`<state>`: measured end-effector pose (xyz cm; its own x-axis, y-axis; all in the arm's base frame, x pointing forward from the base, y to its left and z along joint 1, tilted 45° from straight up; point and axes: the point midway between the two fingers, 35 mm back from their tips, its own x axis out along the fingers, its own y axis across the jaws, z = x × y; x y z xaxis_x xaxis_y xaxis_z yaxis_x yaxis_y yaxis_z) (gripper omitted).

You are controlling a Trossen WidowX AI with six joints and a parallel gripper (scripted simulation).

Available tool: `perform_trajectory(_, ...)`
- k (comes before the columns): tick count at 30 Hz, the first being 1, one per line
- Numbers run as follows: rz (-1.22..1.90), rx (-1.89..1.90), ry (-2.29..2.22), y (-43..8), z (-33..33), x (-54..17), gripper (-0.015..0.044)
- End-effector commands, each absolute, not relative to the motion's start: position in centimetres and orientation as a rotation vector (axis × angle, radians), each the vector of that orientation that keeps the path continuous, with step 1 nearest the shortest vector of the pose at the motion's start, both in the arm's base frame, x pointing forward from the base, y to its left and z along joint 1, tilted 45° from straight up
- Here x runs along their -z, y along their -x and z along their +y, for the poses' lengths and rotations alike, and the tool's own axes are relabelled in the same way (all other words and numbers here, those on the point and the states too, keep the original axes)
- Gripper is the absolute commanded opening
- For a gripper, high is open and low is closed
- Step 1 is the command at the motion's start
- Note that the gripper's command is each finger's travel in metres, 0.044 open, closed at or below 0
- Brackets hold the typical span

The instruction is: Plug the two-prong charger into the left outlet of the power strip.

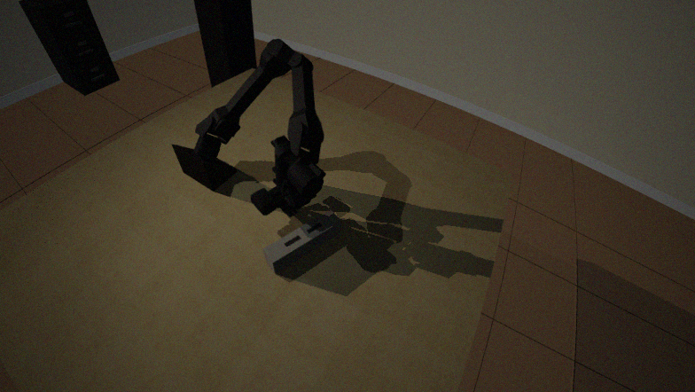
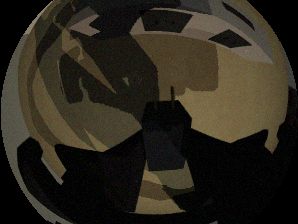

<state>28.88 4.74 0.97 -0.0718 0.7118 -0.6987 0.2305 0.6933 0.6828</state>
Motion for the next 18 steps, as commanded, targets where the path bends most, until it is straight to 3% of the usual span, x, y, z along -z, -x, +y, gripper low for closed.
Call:
perform_trajectory(1,1.642,-0.464,-0.797,-29.3,4.7,-0.8,0.0)
perform_trajectory(18,1.654,-0.44,-0.822,-31.1,4.4,-0.4,0.0)
